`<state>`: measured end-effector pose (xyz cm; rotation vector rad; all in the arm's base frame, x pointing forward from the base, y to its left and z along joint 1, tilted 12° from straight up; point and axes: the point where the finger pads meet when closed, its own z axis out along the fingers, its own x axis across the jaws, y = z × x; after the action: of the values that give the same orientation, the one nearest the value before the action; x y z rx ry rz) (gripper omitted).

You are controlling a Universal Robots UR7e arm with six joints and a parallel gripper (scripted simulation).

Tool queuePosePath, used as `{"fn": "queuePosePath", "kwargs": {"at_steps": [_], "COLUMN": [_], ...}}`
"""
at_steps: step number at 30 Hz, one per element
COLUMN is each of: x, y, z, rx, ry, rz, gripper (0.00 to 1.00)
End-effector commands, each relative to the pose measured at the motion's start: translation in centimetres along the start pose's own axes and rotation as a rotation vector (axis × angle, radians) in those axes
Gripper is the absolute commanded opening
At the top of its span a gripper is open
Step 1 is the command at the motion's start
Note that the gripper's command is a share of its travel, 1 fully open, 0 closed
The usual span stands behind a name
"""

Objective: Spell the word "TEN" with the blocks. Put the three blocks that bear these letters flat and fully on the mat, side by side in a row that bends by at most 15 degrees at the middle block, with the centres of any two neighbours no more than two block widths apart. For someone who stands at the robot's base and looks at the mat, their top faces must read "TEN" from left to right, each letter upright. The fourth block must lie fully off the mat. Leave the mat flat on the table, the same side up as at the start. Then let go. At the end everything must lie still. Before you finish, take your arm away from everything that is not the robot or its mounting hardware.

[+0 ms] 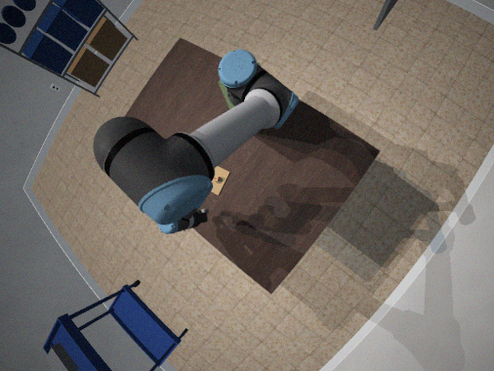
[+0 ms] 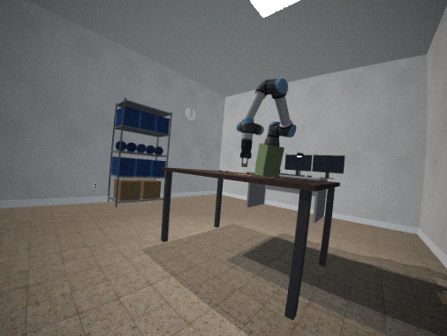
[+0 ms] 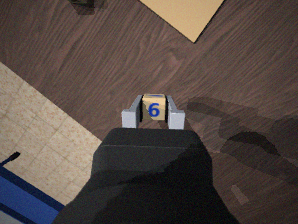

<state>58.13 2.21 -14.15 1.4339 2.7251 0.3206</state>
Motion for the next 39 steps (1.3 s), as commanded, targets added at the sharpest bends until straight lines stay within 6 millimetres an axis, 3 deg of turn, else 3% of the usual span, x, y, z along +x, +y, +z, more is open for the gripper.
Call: {"fn": "queuePosePath", "kwargs": {"at_steps": [1,22,39], "x": [0.3,1.1,1.3], "y": [0.2,0.8,1.0], "z": [0.1,0.5,0.6], "rx": [-0.001,-0.002,-0.002], "ry": [-0.001,-0.001,-0.001], "rz": [0.139,0.48,0.576], "gripper": [0.49,0.49,0.49]}}
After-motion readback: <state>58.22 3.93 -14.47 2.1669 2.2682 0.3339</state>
